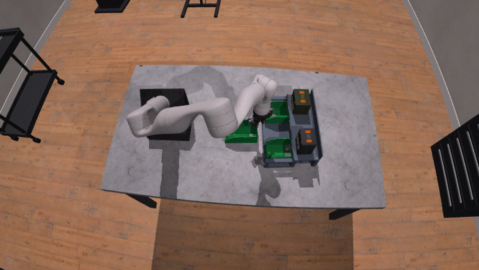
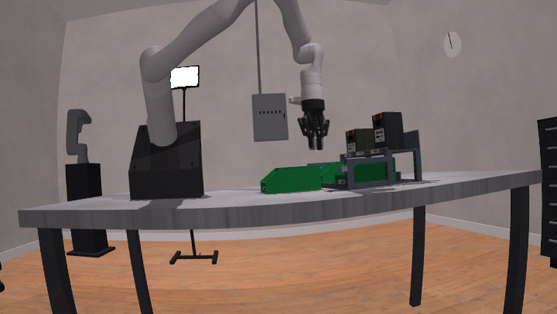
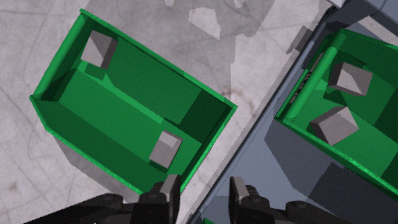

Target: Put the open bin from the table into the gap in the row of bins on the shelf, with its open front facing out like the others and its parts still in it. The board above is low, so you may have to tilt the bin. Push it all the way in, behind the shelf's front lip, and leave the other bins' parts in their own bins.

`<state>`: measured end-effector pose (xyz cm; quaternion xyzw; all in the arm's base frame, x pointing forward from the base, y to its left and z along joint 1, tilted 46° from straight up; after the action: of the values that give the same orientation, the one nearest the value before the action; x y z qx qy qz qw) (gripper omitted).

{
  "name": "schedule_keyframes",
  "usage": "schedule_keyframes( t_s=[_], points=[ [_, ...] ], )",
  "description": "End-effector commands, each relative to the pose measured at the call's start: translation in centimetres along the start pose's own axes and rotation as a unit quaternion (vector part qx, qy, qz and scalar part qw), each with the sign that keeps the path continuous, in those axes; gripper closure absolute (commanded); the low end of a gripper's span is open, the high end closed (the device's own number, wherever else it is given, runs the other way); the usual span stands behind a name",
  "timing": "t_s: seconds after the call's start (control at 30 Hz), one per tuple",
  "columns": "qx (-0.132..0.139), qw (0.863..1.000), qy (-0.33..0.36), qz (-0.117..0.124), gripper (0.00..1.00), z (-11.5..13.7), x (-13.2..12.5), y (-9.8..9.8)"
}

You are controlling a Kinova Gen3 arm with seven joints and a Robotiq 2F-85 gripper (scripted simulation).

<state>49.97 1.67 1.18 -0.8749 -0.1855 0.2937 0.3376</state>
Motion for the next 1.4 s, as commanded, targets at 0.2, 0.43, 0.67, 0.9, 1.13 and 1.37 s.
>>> schedule_keyframes(
  t_s=[0.2, 0.43, 0.67, 0.9, 1.13, 1.37],
  points=[
    [-0.003, 1.000, 0.006, -0.003, 0.61, 0.02, 0.05, -0.10],
    [-0.003, 0.991, 0.136, -0.003, 0.61, 0.44, -0.17, -0.21],
    [-0.003, 0.991, 0.136, -0.003, 0.61, 0.44, -0.17, -0.21],
    [-0.002, 0.971, 0.238, -0.004, 0.61, 0.61, -0.26, -0.24],
    [-0.002, 0.965, 0.264, -0.004, 0.61, 0.66, -0.28, -0.26],
    [-0.002, 0.965, 0.264, -0.003, 0.61, 0.64, -0.29, -0.24]
  ],
)
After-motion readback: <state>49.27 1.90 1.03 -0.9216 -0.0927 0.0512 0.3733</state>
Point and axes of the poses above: the point where the finger pads meet when closed, its own y axis out along the fingers, its own x axis across the jaws, z = x × y, the point moved 1 cm from there along -y, back along the fingers, and after that the axes turned 1 degree about y, right-handed, at the moved point
